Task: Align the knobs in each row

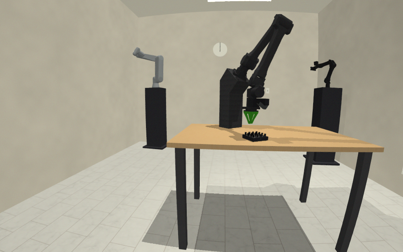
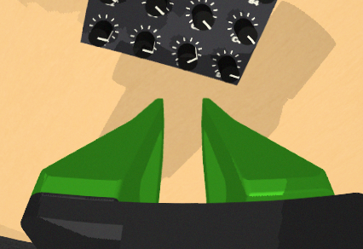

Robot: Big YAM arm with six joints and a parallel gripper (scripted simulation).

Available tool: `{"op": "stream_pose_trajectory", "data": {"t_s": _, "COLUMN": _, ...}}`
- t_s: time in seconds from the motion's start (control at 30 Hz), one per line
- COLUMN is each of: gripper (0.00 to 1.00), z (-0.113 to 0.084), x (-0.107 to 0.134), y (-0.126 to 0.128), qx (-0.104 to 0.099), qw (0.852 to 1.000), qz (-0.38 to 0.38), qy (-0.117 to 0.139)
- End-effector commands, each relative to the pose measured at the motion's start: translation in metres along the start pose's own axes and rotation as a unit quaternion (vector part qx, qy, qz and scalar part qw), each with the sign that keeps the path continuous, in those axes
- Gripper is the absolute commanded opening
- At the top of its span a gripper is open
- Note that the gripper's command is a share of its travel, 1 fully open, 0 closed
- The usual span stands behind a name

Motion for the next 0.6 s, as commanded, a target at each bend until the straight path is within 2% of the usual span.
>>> {"op": "stream_pose_trajectory", "data": {"t_s": 0.0, "gripper": 0.18, "z": -0.0096, "x": 0.0036, "y": -0.0031, "qx": 0.004, "qw": 1.0, "qz": -0.004, "qy": 0.0}}
{"op": "stream_pose_trajectory", "data": {"t_s": 0.57, "gripper": 0.18, "z": -0.0098, "x": 0.0045, "y": -0.0024, "qx": 0.004, "qw": 1.0, "qz": -0.002, "qy": 0.001}}
Point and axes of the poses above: the point where the finger pads meet when closed, its own z axis out along the fingers, its own y axis across the jaws, x = y × z, the point moved 8 cm from there along -z, back along the fingers, and after that the axes turned 7 degrees about -z, right-handed, at the moved point
